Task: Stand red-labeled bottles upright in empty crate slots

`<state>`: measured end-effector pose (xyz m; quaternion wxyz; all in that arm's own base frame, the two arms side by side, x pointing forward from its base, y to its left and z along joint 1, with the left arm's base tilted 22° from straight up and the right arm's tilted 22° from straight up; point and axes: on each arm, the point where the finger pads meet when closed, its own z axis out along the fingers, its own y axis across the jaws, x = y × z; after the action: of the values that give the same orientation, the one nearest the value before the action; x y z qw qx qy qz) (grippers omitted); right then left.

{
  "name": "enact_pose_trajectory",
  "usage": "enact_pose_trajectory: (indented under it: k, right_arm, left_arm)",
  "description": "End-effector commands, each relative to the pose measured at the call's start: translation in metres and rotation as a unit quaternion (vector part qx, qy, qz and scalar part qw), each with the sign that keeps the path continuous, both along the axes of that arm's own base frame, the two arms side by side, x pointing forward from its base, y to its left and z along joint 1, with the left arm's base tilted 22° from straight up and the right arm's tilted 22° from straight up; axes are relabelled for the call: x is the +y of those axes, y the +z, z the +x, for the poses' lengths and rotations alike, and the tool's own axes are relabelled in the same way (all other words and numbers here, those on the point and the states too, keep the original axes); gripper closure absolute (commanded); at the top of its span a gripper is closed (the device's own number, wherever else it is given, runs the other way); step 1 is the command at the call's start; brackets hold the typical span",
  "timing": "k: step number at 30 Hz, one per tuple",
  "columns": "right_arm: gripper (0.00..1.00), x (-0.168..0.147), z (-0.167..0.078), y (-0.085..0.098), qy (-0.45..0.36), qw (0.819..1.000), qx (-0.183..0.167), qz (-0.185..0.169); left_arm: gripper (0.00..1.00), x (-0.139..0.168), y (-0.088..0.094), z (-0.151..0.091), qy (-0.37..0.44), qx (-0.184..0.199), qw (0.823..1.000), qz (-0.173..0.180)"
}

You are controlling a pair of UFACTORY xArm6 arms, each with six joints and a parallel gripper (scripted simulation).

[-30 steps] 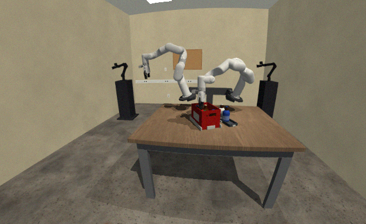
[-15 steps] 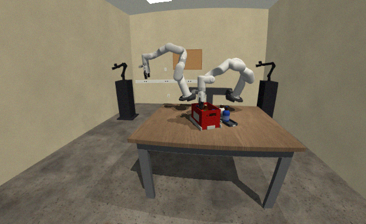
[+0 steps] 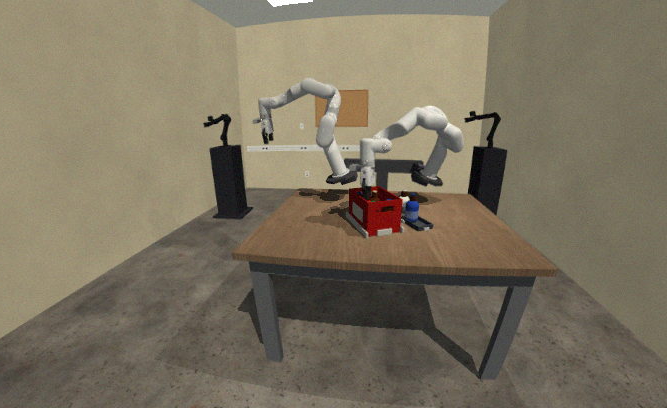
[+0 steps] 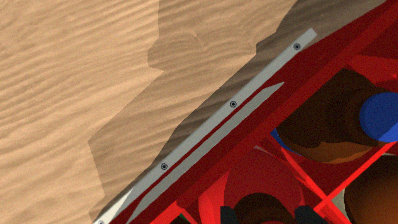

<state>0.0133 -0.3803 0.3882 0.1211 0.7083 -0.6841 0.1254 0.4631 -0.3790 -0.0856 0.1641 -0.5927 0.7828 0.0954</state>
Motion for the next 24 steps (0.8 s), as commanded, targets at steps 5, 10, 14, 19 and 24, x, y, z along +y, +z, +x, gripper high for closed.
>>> enact_pose_trajectory:
  k: [5,10,14,19,24]
  right_arm:
    - [0.00,-0.0004,0.0000,0.0021,0.000,1.000,0.000,-0.002]
    - [0.00,-0.0004,0.0000,0.0021,0.000,1.000,0.000,-0.002]
    - [0.00,-0.0004,0.0000,0.0021,0.000,1.000,0.000,-0.002]
    - [0.00,-0.0004,0.0000,0.0021,0.000,1.000,0.000,-0.002]
    - [0.00,-0.0004,0.0000,0.0021,0.000,1.000,0.000,-0.002]
  left_arm:
    - [1.00,-0.0010,-0.0008,0.0017,-0.001,-0.002,1.000,-0.002]
    - [1.00,-0.0005,-0.0021,0.0019,-0.001,-0.002,1.000,-0.002]
    - [1.00,0.0002,-0.0040,0.0022,-0.001,-0.002,1.000,-0.002]
    - [1.00,0.0010,-0.0062,0.0026,-0.001,-0.002,1.000,-0.002]
    - [1.00,0.0017,-0.0082,0.0029,-0.001,-0.002,1.000,-0.002]
